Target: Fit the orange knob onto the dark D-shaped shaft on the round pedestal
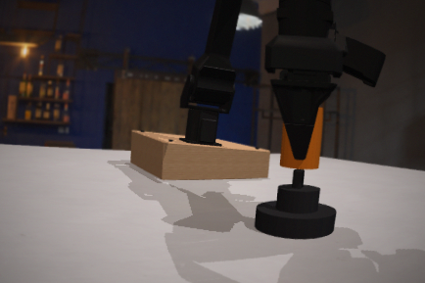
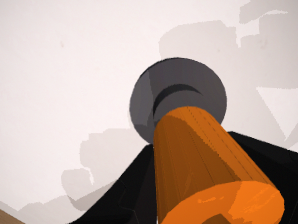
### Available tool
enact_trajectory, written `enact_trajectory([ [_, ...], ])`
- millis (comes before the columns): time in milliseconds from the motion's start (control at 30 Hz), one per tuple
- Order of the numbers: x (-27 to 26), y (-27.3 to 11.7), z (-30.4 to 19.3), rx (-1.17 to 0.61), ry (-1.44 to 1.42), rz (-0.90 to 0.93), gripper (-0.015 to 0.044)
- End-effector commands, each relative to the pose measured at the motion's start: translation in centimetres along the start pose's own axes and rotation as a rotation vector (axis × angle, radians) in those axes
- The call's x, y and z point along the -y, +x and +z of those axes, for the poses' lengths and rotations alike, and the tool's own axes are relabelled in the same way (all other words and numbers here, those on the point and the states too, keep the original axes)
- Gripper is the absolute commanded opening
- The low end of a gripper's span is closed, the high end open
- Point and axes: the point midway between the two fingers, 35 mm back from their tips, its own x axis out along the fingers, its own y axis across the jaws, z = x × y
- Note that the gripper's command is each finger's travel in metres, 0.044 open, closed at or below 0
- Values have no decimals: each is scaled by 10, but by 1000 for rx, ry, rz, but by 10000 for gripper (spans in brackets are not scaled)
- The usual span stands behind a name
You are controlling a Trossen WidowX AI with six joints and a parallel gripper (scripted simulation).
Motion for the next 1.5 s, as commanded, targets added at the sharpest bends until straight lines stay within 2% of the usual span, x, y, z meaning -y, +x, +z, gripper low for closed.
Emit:
enact_trajectory([
  [0,1,-1,1,4,-116,-1,0],
  [1100,3,-1,2,4,-126,-1,0],
  [1333,1,0,1,4,-326,-2,0],
  [1467,1,1,1,4,-336,-2,0],
])
